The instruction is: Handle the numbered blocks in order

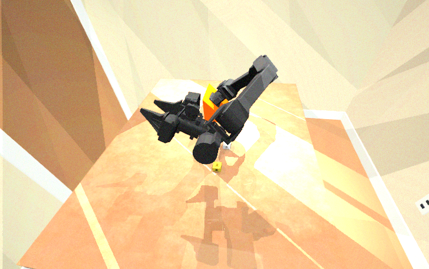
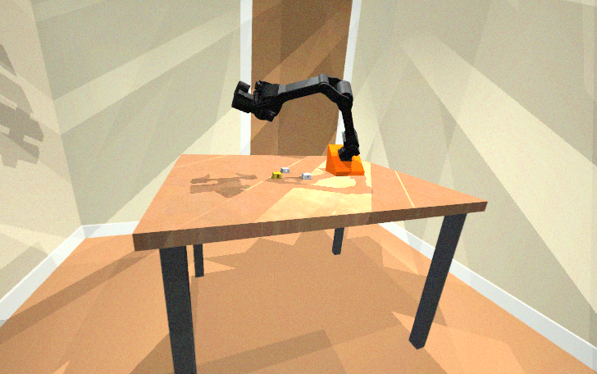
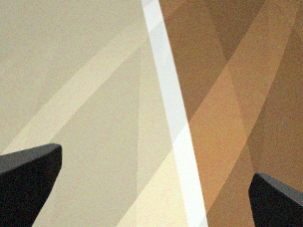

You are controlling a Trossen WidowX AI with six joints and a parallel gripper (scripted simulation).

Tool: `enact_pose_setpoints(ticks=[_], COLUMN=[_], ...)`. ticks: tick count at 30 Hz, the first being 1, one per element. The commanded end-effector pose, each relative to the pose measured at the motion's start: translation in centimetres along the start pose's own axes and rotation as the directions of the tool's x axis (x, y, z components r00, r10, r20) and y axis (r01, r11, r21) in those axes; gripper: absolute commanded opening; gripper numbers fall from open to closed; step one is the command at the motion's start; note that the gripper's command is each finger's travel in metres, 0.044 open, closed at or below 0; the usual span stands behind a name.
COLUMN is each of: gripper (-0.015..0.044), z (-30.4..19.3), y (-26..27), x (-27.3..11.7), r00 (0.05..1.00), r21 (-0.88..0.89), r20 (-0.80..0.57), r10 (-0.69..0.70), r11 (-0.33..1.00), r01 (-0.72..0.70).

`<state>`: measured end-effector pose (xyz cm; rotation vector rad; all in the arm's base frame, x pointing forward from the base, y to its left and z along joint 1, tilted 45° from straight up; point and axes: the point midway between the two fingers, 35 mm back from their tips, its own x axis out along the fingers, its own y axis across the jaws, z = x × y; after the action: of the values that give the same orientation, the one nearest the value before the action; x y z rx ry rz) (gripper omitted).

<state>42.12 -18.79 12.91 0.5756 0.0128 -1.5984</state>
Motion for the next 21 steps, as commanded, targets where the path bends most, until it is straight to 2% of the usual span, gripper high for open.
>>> enact_pose_setpoints(ticks=[1, 3, 6, 9, 11, 14, 17, 21], gripper=[0.04, 0.04, 0.04, 0.04, 0.04, 0.04, 0.04, 0.04], z=[-0.1, -1.3, -3.7, -5.9, -7.0, -8.3, -8.9, -8.9], y=[-0.1, -1.2, -4.0, -7.0, -8.9, -11.6, -13.8, -15.3], x=[0.1, 0.8, 1.6, 1.4, 0.8, -0.8, -3.1, -5.9], r00=[1.0, 0.994, 0.939, 0.826, 0.722, 0.525, 0.293, 0.029], r21=[-0.019, -0.172, -0.487, -0.69, -0.741, -0.679, -0.473, -0.155], r20=[-0.012, -0.104, -0.309, -0.495, -0.602, -0.733, -0.823, -0.873], r10=[-0.005, -0.045, -0.153, -0.269, -0.342, -0.433, -0.486, -0.487], r11=[1.0, 0.985, 0.873, 0.699, 0.577, 0.418, 0.303, 0.222], r01=[0.004, 0.026, -0.018, -0.185, -0.344, -0.604, -0.827, -0.963])
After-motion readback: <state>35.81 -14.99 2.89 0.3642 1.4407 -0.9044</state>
